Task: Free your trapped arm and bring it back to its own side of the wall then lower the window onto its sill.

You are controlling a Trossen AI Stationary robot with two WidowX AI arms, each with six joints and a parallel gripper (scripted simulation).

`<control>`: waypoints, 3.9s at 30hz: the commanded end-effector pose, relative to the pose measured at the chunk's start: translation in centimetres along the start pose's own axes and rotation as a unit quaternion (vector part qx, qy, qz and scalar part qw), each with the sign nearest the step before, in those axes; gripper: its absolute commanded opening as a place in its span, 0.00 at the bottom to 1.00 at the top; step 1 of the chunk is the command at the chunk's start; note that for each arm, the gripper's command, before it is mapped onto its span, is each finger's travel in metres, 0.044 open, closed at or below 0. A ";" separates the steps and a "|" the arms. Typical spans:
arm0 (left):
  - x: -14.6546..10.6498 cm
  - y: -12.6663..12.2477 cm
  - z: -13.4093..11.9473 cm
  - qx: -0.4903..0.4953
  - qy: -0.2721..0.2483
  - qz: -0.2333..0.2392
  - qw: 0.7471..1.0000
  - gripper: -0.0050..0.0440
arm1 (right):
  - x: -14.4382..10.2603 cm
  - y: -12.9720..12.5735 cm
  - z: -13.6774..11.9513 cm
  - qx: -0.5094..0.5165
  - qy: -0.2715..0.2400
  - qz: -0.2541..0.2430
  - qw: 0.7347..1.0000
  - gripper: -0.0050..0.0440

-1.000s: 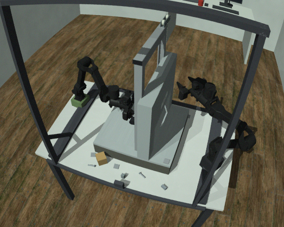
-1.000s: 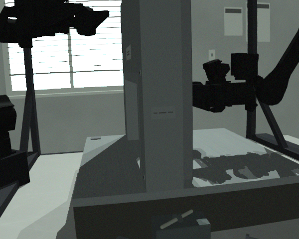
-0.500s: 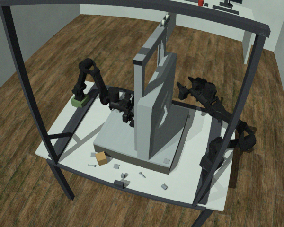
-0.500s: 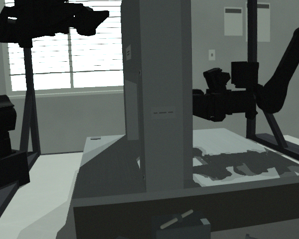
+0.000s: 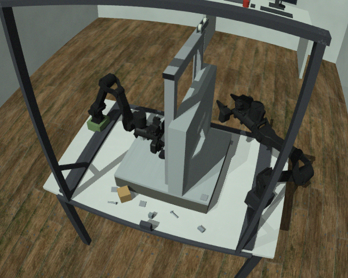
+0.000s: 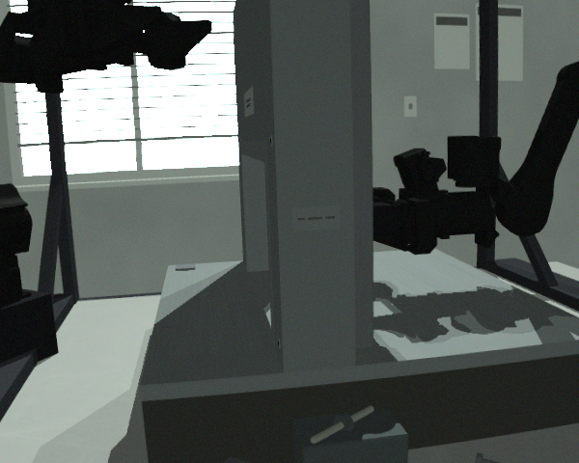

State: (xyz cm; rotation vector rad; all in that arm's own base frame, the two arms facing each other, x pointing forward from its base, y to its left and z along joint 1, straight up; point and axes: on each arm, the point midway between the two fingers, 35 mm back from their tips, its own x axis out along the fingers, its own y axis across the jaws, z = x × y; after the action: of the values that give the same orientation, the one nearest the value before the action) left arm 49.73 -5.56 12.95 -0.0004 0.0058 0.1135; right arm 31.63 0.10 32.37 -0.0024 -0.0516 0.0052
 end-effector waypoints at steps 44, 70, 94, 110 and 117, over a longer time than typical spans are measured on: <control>0.0 -0.1 -3.8 -0.002 -0.011 -0.003 1.000 0.92 | -0.2 0.0 0.3 -0.001 -0.006 0.001 1.000 0.92; -1.4 0.0 -1.5 -0.004 -0.020 0.000 1.000 0.92 | -0.2 0.0 0.3 -0.001 -0.006 0.001 1.000 0.92; -4.7 0.1 1.1 -0.003 -0.016 0.000 1.000 0.92 | -0.2 0.0 0.3 -0.001 -0.006 0.001 1.000 0.92; -6.8 1.5 7.2 -0.010 -0.028 -0.010 1.000 0.92 | -0.2 0.0 0.3 -0.001 -0.006 0.001 1.000 0.92; -7.8 2.8 10.6 -0.011 -0.032 -0.019 0.999 0.92 | -0.2 0.0 0.3 -0.001 -0.006 0.001 1.000 0.92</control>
State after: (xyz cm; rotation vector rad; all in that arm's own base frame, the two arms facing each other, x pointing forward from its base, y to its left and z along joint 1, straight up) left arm 42.27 -4.49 19.85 -0.0043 -0.0221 0.0873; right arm 31.63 0.10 32.37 -0.0024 -0.0516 0.0052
